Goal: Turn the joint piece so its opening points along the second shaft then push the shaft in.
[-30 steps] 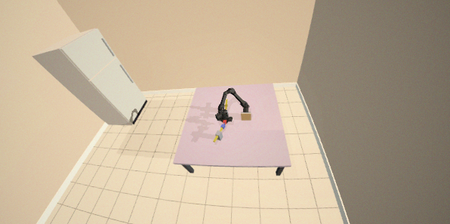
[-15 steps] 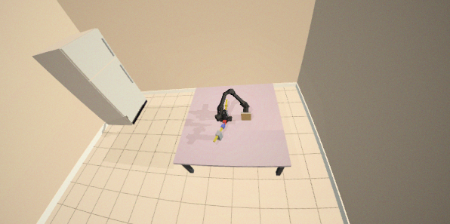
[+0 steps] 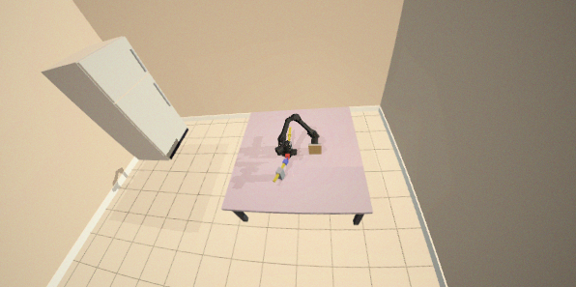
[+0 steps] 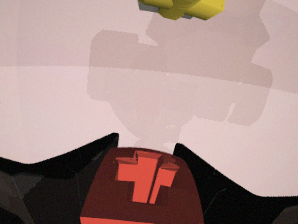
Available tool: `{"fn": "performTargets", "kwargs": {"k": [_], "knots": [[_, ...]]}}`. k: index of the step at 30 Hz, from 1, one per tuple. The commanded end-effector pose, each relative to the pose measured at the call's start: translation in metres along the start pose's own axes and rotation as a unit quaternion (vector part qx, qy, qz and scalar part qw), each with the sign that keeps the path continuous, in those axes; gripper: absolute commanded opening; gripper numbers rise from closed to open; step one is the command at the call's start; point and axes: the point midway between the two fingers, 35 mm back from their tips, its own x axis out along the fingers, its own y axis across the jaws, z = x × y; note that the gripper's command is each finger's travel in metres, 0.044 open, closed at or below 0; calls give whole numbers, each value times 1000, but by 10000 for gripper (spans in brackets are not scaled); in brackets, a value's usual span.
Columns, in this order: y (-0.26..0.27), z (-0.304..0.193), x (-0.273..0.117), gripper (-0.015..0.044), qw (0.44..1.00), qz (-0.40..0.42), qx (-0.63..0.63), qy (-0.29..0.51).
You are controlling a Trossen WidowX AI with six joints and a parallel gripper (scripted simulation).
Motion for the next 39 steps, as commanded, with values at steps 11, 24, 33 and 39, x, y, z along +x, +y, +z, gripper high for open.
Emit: {"fn": "performTargets", "kwargs": {"k": [11, 24, 33, 39], "knots": [[0, 0, 0, 304, 1000, 0, 0, 0], [0, 0, 0, 440, 1000, 0, 0, 0], [0, 1, -19, 440, 1000, 1, -1, 22], [-1, 2, -28, 440, 999, 1, -2, 33]]}}
